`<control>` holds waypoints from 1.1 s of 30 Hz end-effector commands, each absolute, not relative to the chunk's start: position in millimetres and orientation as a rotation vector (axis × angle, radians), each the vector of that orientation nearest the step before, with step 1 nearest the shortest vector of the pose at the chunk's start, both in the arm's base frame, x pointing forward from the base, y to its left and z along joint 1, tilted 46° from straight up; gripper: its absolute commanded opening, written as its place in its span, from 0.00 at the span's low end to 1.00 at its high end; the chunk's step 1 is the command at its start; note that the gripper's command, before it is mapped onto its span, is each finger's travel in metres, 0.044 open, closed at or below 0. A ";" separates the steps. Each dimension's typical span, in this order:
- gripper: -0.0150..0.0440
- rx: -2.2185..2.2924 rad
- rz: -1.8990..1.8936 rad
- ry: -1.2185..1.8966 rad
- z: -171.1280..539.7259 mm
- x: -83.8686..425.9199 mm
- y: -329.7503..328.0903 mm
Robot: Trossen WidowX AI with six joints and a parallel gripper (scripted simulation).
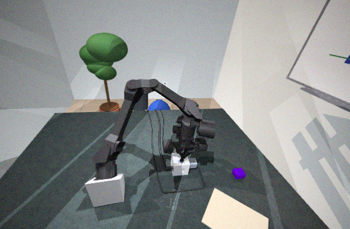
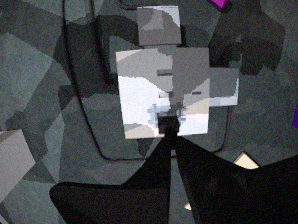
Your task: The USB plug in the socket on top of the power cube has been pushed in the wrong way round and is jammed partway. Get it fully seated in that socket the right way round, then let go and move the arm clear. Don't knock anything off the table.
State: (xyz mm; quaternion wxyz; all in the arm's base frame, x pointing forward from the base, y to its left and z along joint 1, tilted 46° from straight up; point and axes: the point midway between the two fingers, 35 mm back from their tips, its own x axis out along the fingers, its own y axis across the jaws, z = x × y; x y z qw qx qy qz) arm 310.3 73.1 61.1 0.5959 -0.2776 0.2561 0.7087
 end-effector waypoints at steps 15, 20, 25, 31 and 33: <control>0.25 -0.651 1.646 0.593 69.8 312.7 64.3; 0.25 -0.651 1.646 0.593 72.1 313.1 62.0; 0.25 -0.651 1.646 0.593 74.4 313.6 59.6; 0.25 -0.651 1.646 0.593 77.2 314.1 56.8; 0.25 -0.651 1.646 0.593 78.1 314.3 55.8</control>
